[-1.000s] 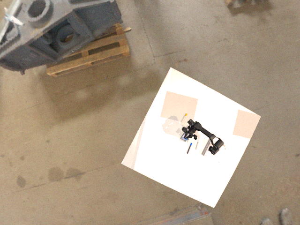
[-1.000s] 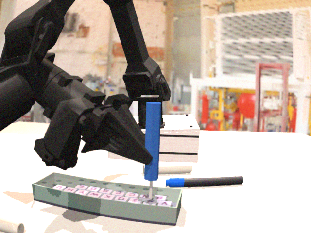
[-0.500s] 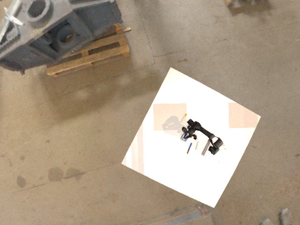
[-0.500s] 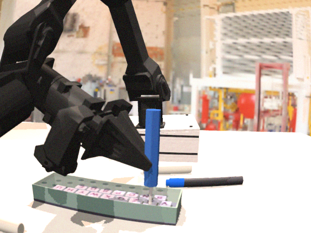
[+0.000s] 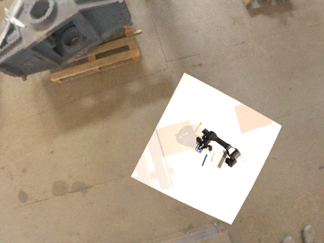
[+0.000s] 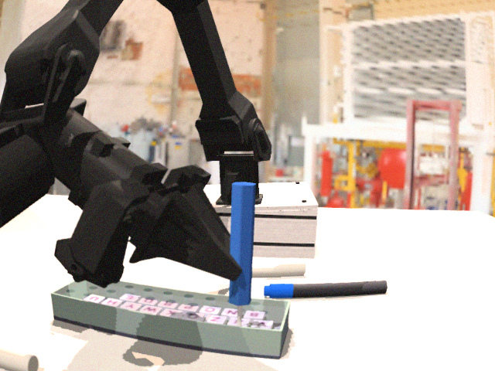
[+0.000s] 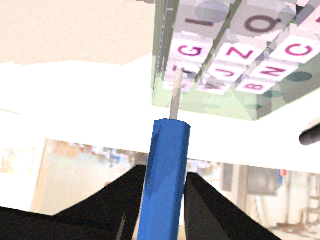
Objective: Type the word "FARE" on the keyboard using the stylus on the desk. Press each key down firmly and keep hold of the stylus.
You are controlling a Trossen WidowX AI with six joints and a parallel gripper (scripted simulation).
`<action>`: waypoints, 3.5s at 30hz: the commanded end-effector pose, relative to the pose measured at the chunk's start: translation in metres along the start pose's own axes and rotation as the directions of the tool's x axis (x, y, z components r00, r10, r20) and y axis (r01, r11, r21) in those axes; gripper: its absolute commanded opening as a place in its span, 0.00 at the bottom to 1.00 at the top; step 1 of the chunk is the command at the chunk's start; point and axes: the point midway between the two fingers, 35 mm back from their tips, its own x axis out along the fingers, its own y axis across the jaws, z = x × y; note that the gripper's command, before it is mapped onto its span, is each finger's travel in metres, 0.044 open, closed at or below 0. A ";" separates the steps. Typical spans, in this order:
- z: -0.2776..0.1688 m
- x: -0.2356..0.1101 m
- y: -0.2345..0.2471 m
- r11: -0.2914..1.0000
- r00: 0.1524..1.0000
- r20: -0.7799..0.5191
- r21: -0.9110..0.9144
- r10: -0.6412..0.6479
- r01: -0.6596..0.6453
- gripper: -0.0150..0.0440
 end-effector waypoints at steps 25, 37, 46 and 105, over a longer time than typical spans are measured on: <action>-0.030 -0.016 -0.003 1.000 1.000 -0.004 0.001 0.000 0.000 0.39; -0.028 -0.015 -0.004 1.000 1.000 -0.002 0.000 -0.003 0.003 0.36; -0.011 -0.045 0.000 1.000 1.000 0.008 0.002 0.000 0.000 0.25; 0.032 -0.075 -0.003 1.000 1.000 0.003 0.000 0.001 -0.001 0.39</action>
